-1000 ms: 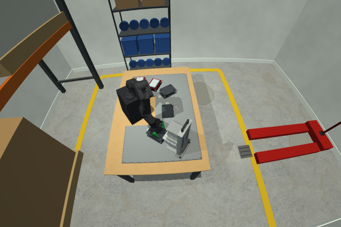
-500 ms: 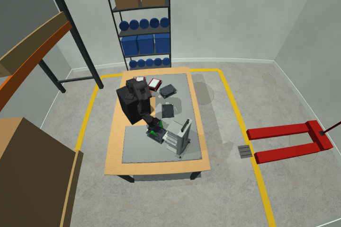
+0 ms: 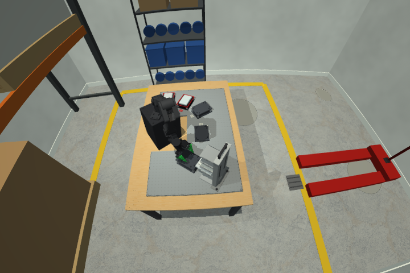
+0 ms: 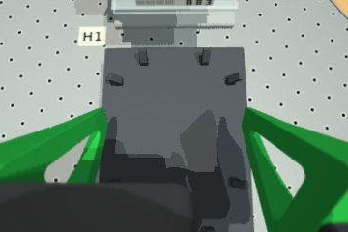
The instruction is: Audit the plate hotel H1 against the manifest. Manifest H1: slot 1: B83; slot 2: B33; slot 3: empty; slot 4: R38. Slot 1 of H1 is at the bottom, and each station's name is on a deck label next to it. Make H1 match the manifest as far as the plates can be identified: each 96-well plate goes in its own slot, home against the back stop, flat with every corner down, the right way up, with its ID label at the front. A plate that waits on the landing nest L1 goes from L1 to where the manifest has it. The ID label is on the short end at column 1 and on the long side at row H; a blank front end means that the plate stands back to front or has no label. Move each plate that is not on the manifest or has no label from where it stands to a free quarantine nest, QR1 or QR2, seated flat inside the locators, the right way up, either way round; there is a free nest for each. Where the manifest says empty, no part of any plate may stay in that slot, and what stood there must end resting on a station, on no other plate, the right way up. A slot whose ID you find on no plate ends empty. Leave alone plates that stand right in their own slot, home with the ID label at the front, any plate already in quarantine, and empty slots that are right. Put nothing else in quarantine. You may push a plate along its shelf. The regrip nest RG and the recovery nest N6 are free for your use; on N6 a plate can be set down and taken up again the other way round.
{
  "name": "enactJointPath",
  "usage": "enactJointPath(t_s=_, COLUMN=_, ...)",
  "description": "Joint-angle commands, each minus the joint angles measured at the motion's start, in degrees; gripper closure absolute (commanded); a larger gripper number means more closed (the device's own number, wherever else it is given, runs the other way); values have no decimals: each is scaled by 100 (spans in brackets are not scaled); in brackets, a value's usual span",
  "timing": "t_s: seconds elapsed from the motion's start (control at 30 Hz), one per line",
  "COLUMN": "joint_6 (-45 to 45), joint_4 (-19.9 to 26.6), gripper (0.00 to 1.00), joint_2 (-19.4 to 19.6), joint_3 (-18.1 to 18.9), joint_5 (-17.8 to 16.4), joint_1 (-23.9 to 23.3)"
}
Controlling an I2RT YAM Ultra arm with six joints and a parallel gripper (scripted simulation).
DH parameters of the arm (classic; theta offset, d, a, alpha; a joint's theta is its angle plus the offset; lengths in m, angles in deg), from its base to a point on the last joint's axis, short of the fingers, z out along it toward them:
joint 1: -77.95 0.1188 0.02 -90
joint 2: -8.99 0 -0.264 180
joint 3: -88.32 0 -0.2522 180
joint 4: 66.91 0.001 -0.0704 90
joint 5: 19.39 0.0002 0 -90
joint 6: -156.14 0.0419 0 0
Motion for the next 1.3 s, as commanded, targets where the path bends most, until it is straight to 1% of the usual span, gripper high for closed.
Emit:
enactJointPath(t_s=0.0, joint_6=-99, joint_4=-289, gripper=100, joint_2=186, joint_3=-169, joint_5=-121, joint_1=-133)
enactJointPath(t_s=0.03, joint_6=-64, joint_4=-216, gripper=100, joint_2=81, joint_3=-46, joint_5=-86, joint_1=-75)
enactJointPath(t_s=0.9, joint_6=-64, joint_4=-217, gripper=100, joint_2=82, joint_3=-46, joint_5=-86, joint_1=-75)
enactJointPath(t_s=0.93, joint_6=-91, joint_4=-279, gripper=100, joint_2=164, joint_3=-156, joint_5=-116, joint_1=-125)
enactJointPath(t_s=1.03, joint_6=-25, joint_4=-214, gripper=100, joint_2=66, joint_3=118, joint_5=-100, joint_1=-53)
enactJointPath(t_s=1.13, joint_6=14, joint_4=-74, gripper=100, joint_2=17, joint_3=144, joint_5=-80, joint_1=35)
enactJointPath(t_s=1.27, joint_6=38, joint_4=-57, gripper=100, joint_2=-55, joint_3=188, joint_5=-29, joint_1=63)
